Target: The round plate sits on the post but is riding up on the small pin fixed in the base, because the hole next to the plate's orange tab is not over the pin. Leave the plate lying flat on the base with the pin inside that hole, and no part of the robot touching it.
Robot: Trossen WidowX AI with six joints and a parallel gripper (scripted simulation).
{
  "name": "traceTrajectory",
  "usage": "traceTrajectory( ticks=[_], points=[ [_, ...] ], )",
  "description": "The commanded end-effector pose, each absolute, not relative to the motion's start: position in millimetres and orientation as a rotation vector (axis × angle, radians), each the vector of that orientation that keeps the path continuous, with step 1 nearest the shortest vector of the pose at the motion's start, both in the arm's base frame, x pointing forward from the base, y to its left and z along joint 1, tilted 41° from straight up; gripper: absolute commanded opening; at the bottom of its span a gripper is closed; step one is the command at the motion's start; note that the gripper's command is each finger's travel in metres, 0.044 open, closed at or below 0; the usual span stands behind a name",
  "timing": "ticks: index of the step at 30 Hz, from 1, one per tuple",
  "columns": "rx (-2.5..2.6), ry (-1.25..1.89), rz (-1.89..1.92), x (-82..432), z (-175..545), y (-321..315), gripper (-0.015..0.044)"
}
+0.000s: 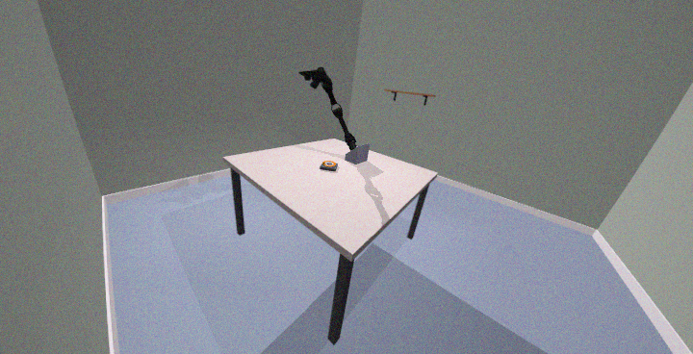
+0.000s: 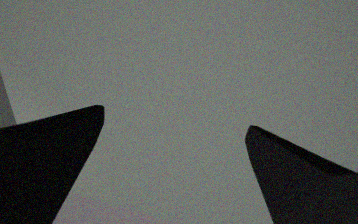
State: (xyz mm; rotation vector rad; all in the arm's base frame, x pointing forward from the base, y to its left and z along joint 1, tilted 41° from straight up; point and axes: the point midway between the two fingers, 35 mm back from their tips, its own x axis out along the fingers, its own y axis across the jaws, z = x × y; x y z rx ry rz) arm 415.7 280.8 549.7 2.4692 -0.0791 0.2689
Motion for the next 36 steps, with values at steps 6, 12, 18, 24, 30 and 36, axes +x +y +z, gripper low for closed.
traceTrajectory(
  ticks=[6, 12, 18, 24, 30, 36],
  points=[
    [1.953, -0.007, -0.048, 457, 451, 276, 0.0242],
    [1.414, 0.138, -0.292, 485, 348, 249, 0.0085],
    [0.884, 0.356, -0.471, 490, 247, 206, 0.0000],
    [0.195, 0.761, -0.584, 455, 127, 139, 0.0000],
    [-0.359, 1.195, -0.551, 393, 50, 74, 0.0000],
    [-0.621, 1.449, -0.473, 352, 29, 34, 0.0000]
  ],
)
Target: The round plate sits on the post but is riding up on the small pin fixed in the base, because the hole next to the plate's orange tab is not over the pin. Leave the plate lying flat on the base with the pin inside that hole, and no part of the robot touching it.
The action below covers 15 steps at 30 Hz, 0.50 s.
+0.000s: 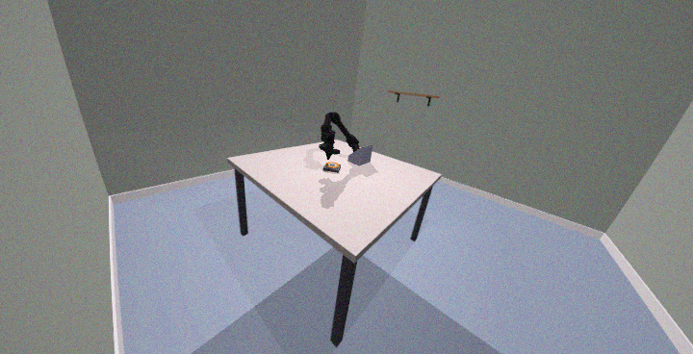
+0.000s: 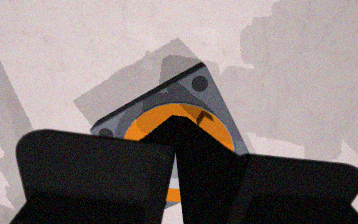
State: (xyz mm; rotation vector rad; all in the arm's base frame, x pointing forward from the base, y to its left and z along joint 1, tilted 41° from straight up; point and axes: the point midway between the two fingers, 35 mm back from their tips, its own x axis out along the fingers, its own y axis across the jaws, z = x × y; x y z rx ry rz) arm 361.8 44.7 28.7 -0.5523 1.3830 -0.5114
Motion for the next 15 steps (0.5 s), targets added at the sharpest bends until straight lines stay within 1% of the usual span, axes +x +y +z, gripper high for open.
traceTrajectory(
  ticks=[1, 5, 15],
  points=[
    [-0.621, 1.449, -0.473, 352, 29, 34, 0.0000],
    [-0.621, 1.449, -0.473, 352, 28, 33, 0.0000],
    [-0.623, 1.448, -0.474, 356, -7, 2, 0.0000]
  ],
)
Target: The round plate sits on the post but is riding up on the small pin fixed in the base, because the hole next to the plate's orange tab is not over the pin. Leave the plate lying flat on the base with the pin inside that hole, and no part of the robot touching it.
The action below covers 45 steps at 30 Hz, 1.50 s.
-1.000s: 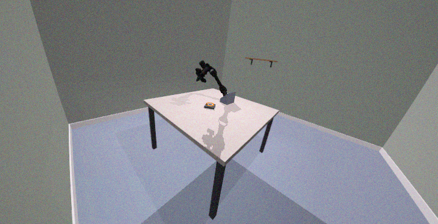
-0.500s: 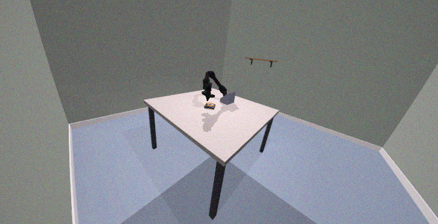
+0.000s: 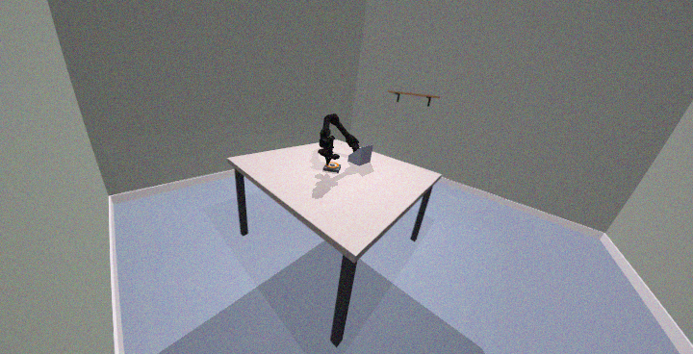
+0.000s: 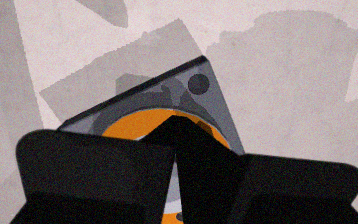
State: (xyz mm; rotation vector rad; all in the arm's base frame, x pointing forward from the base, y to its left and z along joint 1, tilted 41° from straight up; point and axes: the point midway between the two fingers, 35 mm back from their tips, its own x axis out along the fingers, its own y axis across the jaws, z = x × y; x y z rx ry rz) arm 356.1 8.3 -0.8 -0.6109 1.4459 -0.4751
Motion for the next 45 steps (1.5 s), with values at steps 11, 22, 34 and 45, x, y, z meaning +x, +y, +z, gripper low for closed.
traceTrajectory(
  ticks=[11, 22, 34, 45],
  points=[
    [-0.623, 1.448, -0.475, 354, 2, -9, 0.0000],
    [-0.624, 1.449, -0.475, 348, 9, -19, 0.0000],
    [-0.625, 1.449, -0.476, 340, 15, -28, 0.0000],
    [-0.625, 1.450, -0.476, 329, 20, -34, 0.0000]
  ],
)
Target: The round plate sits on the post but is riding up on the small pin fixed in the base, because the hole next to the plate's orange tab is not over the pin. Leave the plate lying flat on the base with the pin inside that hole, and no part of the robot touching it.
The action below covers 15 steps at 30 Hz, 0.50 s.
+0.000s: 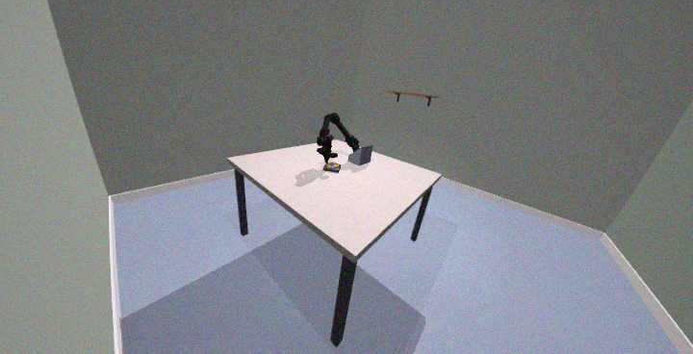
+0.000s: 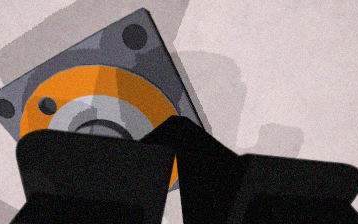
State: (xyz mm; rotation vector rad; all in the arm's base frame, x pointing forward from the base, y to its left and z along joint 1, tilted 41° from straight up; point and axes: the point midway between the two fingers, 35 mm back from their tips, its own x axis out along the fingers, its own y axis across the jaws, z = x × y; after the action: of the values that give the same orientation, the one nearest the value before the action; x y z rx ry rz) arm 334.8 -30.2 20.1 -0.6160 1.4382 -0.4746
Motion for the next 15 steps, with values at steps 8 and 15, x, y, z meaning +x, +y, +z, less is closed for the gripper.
traceTrajectory(
  ticks=[8, 15],
  points=[
    [-0.625, 1.450, -0.476, 321, 23, -37, 0.0000],
    [-0.626, 1.451, -0.476, 313, 24, -38, 0.0000]
  ],
)
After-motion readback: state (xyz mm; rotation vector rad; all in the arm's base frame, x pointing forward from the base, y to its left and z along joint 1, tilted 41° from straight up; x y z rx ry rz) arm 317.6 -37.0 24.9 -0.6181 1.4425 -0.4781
